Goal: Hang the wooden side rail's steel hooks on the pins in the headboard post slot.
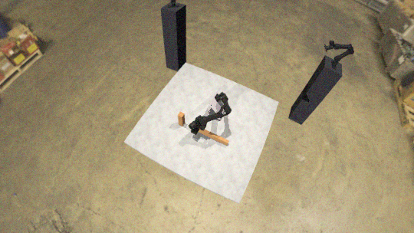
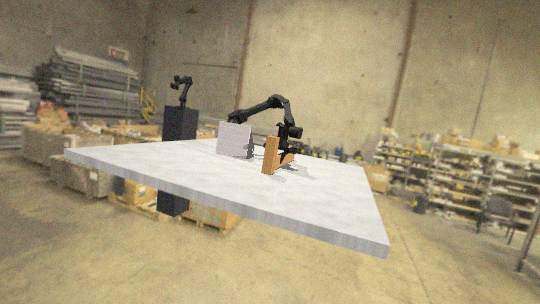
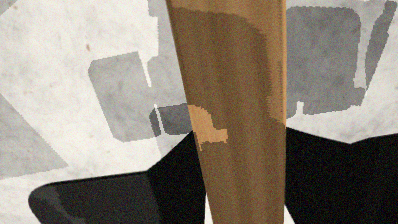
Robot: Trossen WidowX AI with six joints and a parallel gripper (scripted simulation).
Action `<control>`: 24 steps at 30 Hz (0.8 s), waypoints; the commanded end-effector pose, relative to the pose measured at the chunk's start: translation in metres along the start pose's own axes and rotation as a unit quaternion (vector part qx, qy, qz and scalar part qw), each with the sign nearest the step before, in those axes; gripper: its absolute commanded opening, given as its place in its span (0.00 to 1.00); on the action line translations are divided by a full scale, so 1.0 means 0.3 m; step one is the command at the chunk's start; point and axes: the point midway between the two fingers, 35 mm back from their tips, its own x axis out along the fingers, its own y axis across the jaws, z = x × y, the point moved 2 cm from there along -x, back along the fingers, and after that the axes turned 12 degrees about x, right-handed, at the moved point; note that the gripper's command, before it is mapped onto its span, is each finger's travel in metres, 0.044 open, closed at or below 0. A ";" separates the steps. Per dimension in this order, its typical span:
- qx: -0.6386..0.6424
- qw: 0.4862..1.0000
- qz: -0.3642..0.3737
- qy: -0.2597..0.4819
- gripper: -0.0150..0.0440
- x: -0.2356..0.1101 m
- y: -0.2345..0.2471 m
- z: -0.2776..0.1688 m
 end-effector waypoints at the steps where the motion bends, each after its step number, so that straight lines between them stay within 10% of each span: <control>1: 0.003 1.000 -0.005 -0.002 0.25 -0.017 -0.005 -0.004; 24: 0.003 1.000 -0.005 -0.002 0.25 -0.030 -0.005 -0.004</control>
